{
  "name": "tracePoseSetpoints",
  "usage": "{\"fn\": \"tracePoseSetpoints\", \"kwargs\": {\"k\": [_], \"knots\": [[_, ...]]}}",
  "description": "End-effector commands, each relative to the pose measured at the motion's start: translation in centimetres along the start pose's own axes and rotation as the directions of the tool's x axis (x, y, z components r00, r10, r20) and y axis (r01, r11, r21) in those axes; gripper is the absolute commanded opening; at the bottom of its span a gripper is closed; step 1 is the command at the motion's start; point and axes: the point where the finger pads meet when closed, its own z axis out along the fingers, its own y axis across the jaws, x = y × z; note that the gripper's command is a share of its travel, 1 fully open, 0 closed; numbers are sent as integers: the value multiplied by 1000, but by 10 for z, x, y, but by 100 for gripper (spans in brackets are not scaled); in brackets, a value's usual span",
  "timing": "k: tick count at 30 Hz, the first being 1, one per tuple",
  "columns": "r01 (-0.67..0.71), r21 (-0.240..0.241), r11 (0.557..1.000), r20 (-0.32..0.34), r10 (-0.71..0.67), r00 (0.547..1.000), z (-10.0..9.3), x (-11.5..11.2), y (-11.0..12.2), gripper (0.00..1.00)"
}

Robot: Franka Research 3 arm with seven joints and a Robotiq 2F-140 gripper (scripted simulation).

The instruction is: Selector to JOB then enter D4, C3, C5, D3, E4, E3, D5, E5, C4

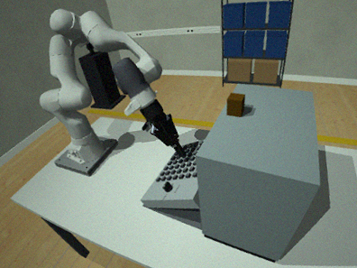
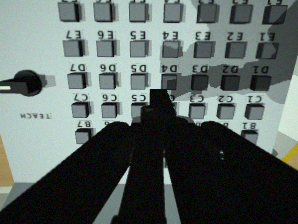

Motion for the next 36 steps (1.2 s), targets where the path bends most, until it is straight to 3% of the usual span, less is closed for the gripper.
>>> {"fn": "tracePoseSetpoints", "kwargs": {"k": [1, 6, 23, 36], "knots": [[165, -1, 986, 22, -165, 986, -1, -4, -2, 10], [217, 0, 976, 22, -217, 976, -1, -4, -1, 10], [498, 6, 867, 21, -498, 867, -1, -8, 2, 10], [719, 12, 695, 18, -719, 695, -2, -11, 5, 10]]}}
